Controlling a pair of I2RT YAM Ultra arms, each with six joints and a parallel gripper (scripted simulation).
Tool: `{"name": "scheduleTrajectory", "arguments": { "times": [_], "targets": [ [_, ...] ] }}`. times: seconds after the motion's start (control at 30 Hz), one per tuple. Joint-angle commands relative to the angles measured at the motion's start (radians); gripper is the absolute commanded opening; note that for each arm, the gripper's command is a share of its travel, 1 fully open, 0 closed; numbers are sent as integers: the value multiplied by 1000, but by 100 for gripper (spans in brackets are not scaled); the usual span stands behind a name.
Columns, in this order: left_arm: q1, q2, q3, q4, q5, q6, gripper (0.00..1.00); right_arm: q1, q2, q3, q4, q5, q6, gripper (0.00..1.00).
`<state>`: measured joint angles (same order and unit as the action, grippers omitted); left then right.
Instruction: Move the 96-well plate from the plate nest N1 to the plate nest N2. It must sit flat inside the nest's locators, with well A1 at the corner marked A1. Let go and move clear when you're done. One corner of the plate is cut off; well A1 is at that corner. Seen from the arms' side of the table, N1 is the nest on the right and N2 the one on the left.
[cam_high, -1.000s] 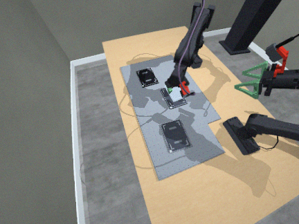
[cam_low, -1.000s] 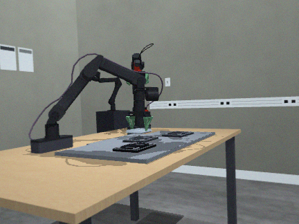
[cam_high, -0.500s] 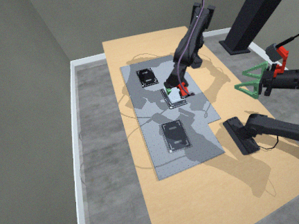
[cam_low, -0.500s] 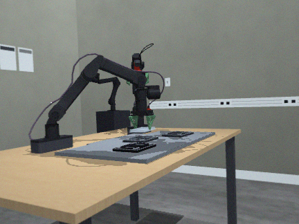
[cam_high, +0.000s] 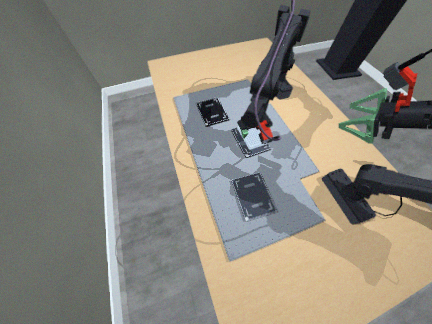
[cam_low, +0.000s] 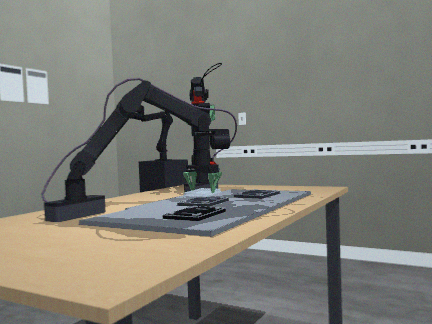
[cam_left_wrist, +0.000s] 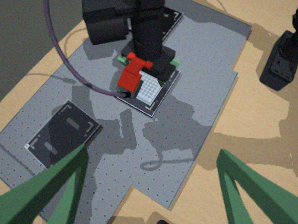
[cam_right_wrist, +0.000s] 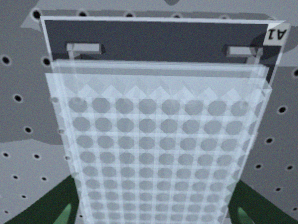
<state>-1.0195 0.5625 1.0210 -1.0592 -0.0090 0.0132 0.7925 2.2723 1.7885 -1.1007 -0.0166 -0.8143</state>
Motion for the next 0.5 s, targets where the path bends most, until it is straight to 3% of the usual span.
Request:
{"name": "scheduleTrajectory", "arguments": {
  "times": [0.0, 0.47],
  "targets": [
    [5, -1, 26, 2, 0, 0, 100, -10, -37, 4, -9, 11, -3, 79],
    [5, -1, 26, 2, 0, 0, 100, -3, -45, 25, -1, 10, -12, 79]
  ]
}}
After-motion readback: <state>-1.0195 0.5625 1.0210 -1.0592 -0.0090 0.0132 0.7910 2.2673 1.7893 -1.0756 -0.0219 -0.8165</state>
